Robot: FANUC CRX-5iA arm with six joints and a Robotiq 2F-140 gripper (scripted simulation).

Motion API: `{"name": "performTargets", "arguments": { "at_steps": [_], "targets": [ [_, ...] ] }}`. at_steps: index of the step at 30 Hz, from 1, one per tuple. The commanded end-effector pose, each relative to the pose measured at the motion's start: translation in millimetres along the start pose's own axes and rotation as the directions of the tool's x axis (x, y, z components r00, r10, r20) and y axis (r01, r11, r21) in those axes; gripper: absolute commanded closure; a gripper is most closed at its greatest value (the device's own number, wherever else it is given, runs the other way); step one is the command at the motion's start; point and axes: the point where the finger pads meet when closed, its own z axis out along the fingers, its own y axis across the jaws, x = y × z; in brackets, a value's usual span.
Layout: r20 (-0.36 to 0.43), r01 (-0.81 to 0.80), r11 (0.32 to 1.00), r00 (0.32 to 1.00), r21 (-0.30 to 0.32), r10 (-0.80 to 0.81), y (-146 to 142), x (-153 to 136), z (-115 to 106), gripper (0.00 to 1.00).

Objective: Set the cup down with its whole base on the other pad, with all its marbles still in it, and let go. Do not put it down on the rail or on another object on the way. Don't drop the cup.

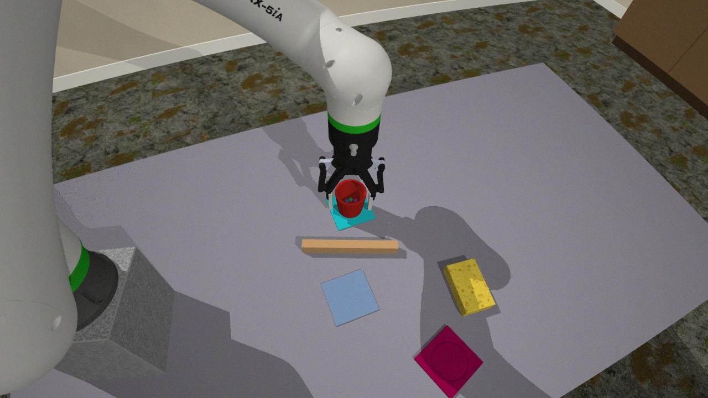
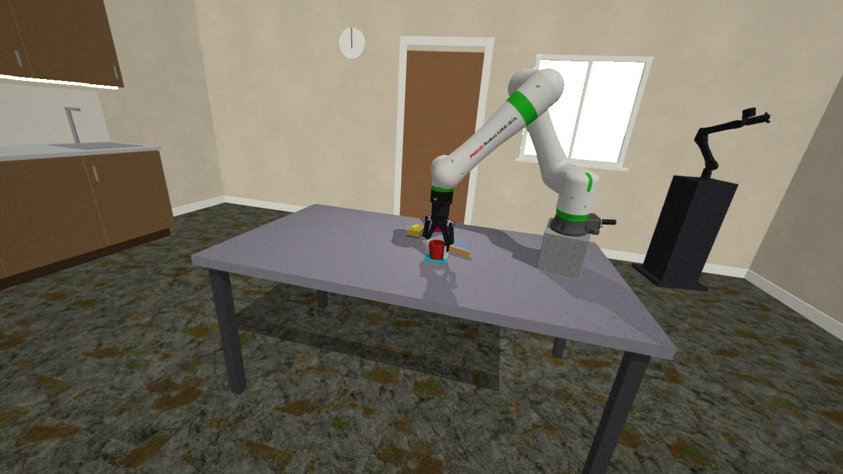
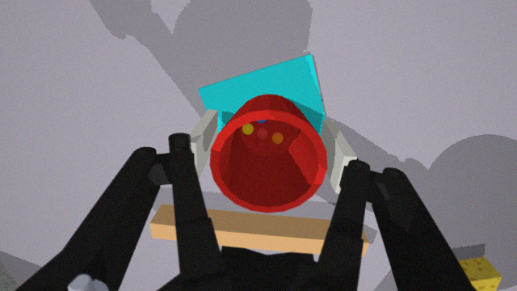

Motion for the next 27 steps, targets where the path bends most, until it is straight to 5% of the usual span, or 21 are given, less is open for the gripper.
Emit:
{"name": "performTargets", "arguments": {
  "at_steps": [1, 27],
  "targets": [
    [0.0, 0.0, 1.0, 1.0, 0.0, 0.0, 0.2, 0.1, -0.2, 0.41],
    [0.0, 0.0, 1.0, 1.0, 0.0, 0.0, 0.2, 0.1, -7.8, 0.41]
  ]
}}
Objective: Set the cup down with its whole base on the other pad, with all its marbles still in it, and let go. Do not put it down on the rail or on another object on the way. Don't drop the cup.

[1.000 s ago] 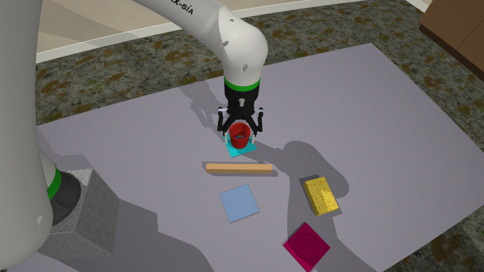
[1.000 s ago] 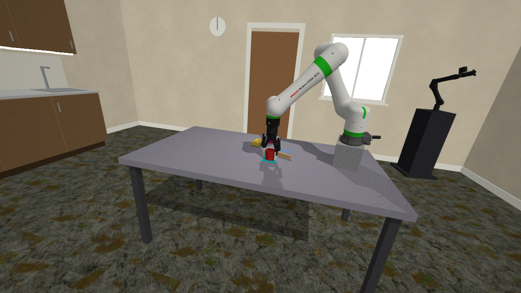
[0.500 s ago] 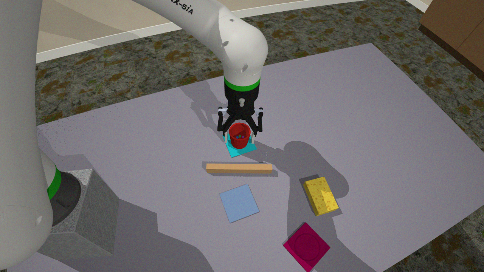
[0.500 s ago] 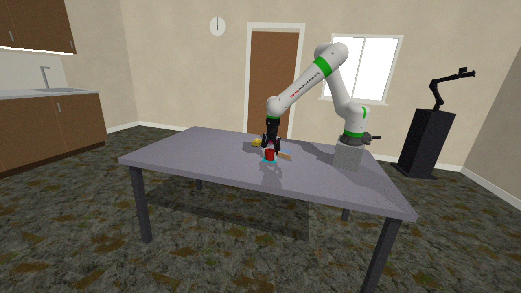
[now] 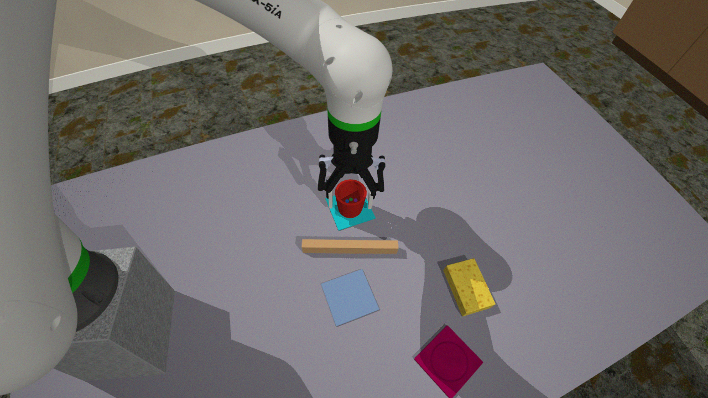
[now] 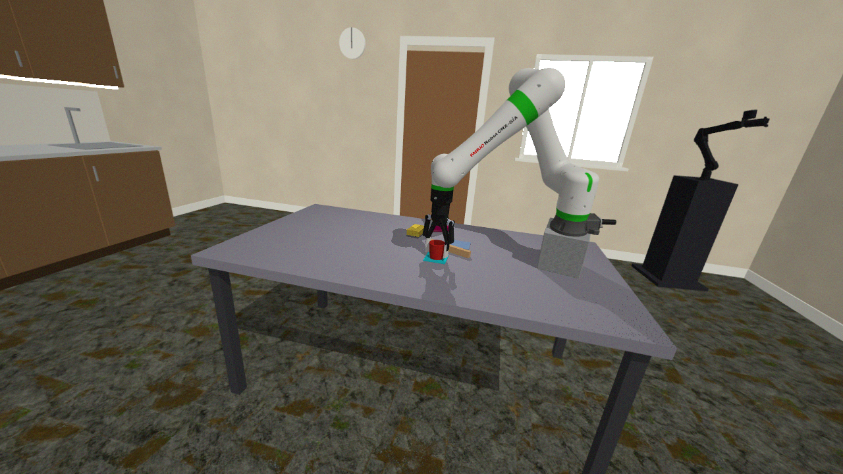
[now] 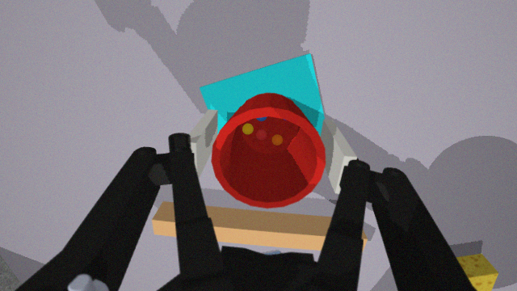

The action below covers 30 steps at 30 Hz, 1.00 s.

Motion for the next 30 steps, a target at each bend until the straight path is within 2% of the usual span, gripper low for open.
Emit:
{"name": "performTargets", "arguments": {
  "at_steps": [1, 16, 18, 30],
  "targets": [
    [0.0, 0.0, 1.0, 1.0, 0.0, 0.0, 0, 0, -3, 0.41],
    [0.0, 0.0, 1.0, 1.0, 0.0, 0.0, 0, 0, -49, 0.41],
    [0.0, 0.0, 1.0, 1.0, 0.0, 0.0, 0, 0, -49, 0.41],
    [0.0, 0.0, 1.0, 1.0, 0.0, 0.0, 0, 0, -82, 0.41]
  ]
}}
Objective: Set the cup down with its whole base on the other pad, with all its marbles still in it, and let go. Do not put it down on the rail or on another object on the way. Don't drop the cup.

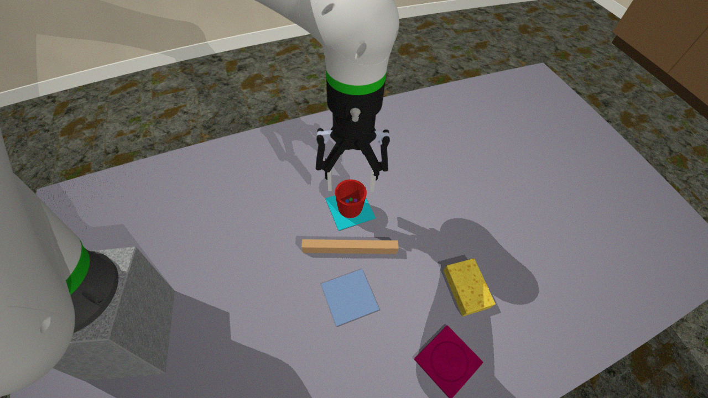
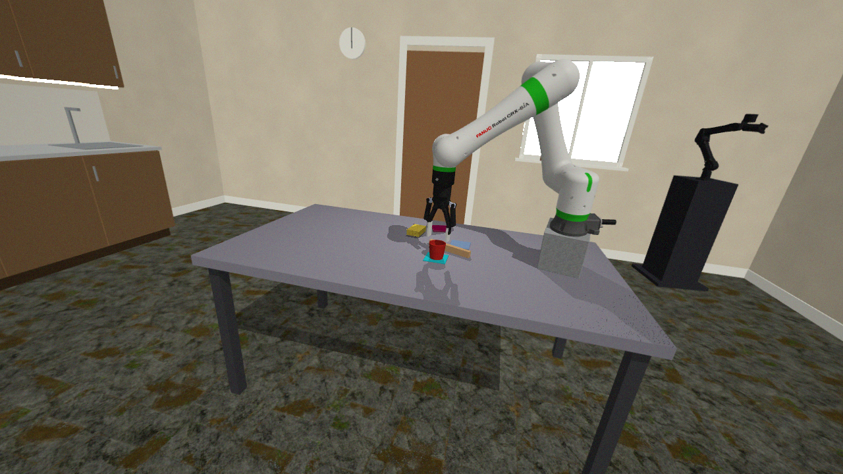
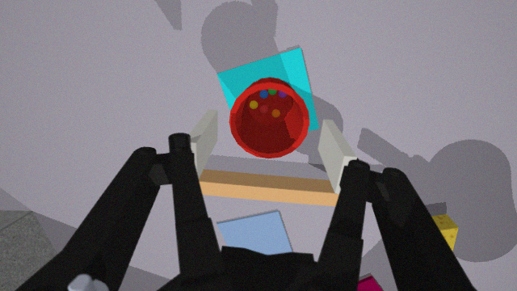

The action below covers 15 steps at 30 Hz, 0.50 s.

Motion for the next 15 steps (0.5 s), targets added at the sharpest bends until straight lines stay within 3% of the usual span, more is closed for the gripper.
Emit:
{"name": "performTargets", "arguments": {
  "at_steps": [1, 15],
  "targets": [
    [0.0, 0.0, 1.0, 1.0, 0.0, 0.0, 0.1, 0.1, -7.8, 0.41],
    [0.0, 0.0, 1.0, 1.0, 0.0, 0.0, 0.1, 0.1, -10.6, 0.41]
  ]
}}
